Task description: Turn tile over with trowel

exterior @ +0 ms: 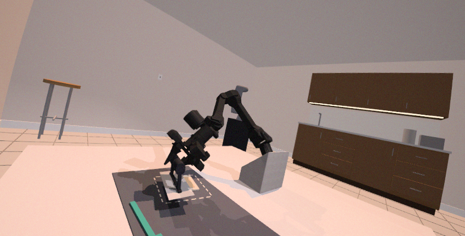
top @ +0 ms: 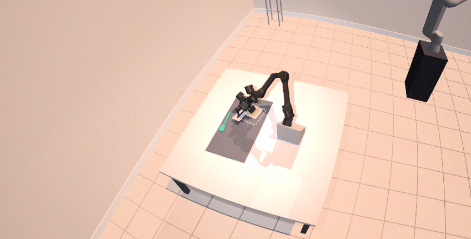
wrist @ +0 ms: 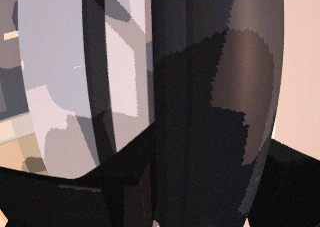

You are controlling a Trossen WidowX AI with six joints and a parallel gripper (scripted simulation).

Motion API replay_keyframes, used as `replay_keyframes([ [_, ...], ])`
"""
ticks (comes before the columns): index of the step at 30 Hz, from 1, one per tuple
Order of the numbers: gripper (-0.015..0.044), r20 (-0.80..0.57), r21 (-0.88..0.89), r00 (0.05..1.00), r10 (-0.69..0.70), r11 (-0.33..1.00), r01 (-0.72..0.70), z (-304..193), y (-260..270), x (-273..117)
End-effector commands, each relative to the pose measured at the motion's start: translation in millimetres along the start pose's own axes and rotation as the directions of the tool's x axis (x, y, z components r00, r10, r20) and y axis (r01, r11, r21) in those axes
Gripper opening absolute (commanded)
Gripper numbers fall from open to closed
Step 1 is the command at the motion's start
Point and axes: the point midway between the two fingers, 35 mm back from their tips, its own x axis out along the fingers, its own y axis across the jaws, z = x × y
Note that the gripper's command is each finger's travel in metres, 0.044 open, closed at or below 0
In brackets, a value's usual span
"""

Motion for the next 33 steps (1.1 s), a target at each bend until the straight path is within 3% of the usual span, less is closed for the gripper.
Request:
replay_keyframes([
  [1,0.0000,0.002,0.021,1.000,-0.027,0.999,0.027,-17,-10,-1],
  [33,0.0000,-0.017,-0.005,0.998,-0.063,0.998,0.063,-166,6,-16],
])
